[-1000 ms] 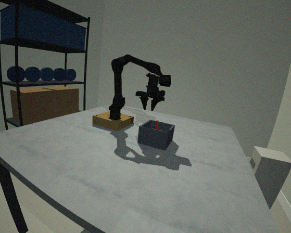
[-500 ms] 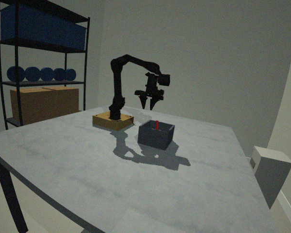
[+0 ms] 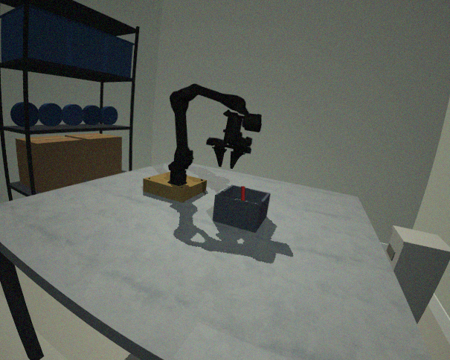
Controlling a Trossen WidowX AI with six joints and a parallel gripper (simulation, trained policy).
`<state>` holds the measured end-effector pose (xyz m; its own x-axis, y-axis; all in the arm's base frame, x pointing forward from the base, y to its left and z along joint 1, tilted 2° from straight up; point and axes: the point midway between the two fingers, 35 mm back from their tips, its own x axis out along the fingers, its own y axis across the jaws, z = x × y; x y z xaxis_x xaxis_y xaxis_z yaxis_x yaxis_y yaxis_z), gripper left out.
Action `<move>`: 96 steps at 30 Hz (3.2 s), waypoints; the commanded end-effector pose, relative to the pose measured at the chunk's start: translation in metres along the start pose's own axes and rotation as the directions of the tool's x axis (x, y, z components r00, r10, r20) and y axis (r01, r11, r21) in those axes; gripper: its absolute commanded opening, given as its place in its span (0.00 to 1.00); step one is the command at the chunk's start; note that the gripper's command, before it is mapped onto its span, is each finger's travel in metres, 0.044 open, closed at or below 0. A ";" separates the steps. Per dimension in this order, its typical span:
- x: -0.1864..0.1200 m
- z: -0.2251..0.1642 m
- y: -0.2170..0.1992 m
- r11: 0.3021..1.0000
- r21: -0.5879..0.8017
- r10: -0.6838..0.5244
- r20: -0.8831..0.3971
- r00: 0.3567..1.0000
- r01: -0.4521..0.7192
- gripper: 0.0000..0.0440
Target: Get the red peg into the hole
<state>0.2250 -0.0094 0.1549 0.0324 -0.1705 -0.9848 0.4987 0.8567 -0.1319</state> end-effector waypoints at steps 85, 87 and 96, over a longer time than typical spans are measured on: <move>-0.034 -0.036 -0.026 0.999 -0.036 -0.037 -0.050 0.998 0.035 0.81; -0.035 -0.035 -0.026 0.999 -0.037 -0.036 -0.048 0.998 0.034 0.82; -0.037 -0.034 -0.027 0.999 -0.044 -0.034 -0.036 0.999 0.033 0.83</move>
<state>0.1804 -0.0085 0.1888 -0.0207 -0.1765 -0.9841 0.4671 0.8686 -0.1656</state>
